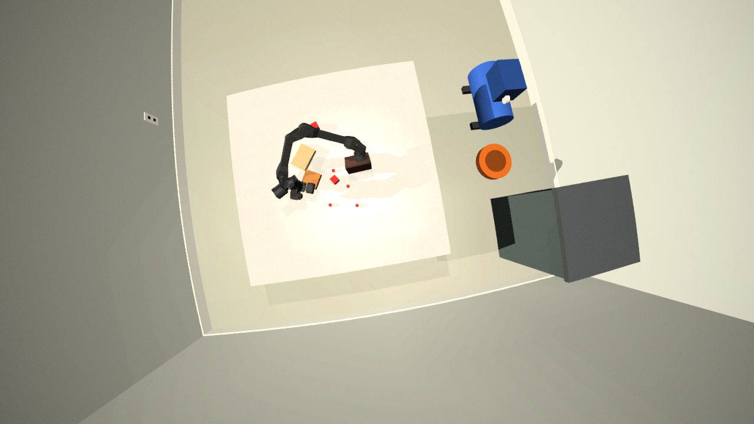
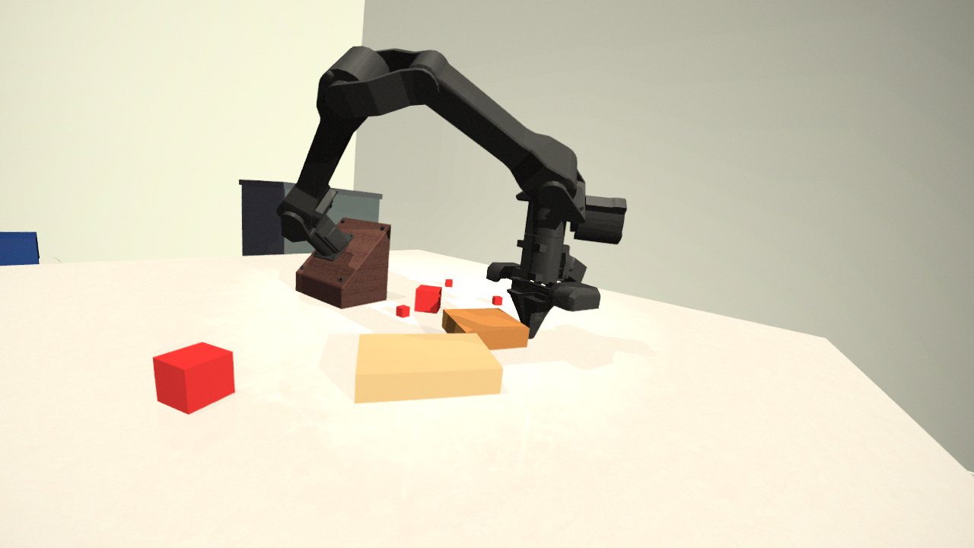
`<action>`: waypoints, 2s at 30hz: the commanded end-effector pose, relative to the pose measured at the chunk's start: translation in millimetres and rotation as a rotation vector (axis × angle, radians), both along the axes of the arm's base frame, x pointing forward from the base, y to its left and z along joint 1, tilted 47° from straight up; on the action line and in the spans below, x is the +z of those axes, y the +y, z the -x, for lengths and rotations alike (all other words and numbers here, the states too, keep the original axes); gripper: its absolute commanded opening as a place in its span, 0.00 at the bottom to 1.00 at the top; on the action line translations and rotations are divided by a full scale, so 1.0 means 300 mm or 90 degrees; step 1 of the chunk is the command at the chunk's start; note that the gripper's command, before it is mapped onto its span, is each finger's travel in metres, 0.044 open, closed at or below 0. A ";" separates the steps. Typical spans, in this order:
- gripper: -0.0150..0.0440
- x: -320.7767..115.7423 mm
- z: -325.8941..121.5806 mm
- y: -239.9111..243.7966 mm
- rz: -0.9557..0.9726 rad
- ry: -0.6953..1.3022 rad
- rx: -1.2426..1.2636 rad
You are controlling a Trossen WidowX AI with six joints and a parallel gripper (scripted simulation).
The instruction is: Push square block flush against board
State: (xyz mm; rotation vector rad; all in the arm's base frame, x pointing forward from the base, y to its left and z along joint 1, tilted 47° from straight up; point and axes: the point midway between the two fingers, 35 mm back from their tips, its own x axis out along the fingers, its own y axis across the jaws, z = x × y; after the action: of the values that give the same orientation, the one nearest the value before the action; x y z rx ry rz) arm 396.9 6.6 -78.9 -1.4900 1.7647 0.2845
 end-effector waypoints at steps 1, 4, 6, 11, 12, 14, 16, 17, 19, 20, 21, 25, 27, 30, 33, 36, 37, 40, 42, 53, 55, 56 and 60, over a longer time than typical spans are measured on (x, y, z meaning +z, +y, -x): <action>0.25 0.022 0.000 -0.011 0.001 -0.005 0.001; 0.25 0.028 0.004 -0.017 0.001 -0.005 0.001; 0.25 0.032 0.007 -0.021 0.001 -0.005 0.001; 0.25 0.043 0.014 -0.031 0.001 -0.005 0.001; 0.25 0.045 0.016 -0.033 0.001 -0.005 0.001; 0.25 0.049 0.019 -0.037 0.001 -0.005 0.001; 0.25 0.053 0.022 -0.041 0.001 -0.004 0.001; 0.25 0.056 0.023 -0.043 0.001 -0.004 0.001; 0.25 0.060 0.027 -0.047 0.002 -0.004 0.001; 0.25 0.062 0.028 -0.049 0.002 -0.004 0.001; 0.25 0.061 0.028 -0.048 0.002 -0.004 0.001; 0.25 0.053 0.022 -0.041 0.001 -0.004 0.001; 0.25 0.047 0.018 -0.034 0.001 -0.005 0.001; 0.25 0.036 0.010 -0.024 0.001 -0.005 0.001; 0.25 0.025 0.004 -0.014 0.001 -0.005 0.001; 0.25 0.014 -0.003 -0.004 0.001 -0.005 0.001; 0.25 0.010 -0.005 0.000 0.001 -0.005 0.001; 0.25 -0.001 -0.011 0.010 0.001 -0.005 0.001; 0.25 -0.009 -0.015 0.017 0.001 -0.005 0.001; 0.25 -0.050 -0.033 0.053 0.001 -0.005 0.000; 0.25 -0.053 -0.034 0.055 0.001 -0.006 0.000; 0.25 -0.032 -0.037 0.052 0.002 -0.009 0.000; 0.25 0.078 -0.036 0.171 0.000 -0.006 0.000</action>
State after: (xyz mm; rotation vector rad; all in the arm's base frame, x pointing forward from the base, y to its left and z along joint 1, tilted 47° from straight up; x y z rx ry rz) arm 404.0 32.2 -75.8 -1.4840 1.7933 0.2760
